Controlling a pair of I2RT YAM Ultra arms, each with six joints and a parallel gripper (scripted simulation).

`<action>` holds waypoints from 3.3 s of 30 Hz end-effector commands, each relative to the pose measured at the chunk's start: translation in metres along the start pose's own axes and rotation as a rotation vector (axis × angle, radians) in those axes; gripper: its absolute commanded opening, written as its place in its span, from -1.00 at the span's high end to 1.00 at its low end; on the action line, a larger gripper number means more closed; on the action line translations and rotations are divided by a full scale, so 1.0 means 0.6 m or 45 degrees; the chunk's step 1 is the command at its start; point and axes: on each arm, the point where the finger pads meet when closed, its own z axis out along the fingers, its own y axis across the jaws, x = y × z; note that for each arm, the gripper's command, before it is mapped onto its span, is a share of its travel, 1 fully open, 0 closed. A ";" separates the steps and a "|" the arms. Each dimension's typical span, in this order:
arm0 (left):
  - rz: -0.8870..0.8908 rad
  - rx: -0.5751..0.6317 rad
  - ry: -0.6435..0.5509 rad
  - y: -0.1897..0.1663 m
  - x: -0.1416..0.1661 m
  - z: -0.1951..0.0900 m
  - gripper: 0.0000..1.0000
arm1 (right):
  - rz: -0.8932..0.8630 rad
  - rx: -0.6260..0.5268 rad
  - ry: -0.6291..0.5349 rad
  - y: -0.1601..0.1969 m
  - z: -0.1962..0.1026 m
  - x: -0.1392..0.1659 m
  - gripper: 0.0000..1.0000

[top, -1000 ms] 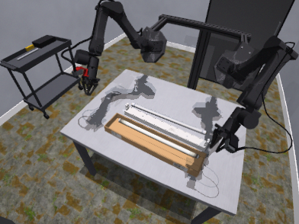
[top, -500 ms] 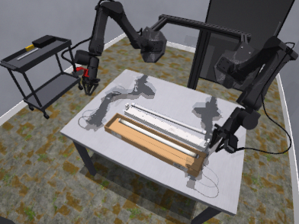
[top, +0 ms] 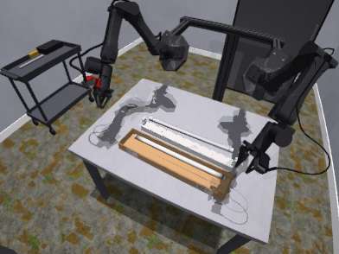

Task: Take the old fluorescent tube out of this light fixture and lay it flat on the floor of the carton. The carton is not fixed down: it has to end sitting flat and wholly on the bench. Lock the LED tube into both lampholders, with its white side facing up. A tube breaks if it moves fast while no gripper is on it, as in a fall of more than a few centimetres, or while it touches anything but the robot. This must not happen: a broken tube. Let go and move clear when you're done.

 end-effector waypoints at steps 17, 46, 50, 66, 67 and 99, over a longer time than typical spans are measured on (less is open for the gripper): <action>-0.006 0.042 -0.094 -0.015 -0.050 -0.014 0.02 | -0.012 -0.025 0.001 0.013 0.005 0.003 0.02; 1.092 0.105 0.754 -0.077 0.390 0.177 0.02 | -1.237 -0.118 0.812 0.056 0.155 0.451 0.02; 1.193 0.132 0.797 -0.086 0.422 0.186 0.02 | -1.348 -0.138 0.835 0.065 0.173 0.462 0.02; 1.841 0.436 1.152 -0.128 0.664 0.152 0.02 | -2.059 -0.481 1.193 0.091 0.125 0.701 0.02; 1.867 0.453 1.165 -0.132 0.678 0.153 0.02 | -2.088 -0.508 1.216 0.093 0.123 0.719 0.02; 1.993 0.638 1.291 -0.126 0.803 0.125 0.02 | -2.213 -0.700 1.348 0.072 0.096 0.835 0.02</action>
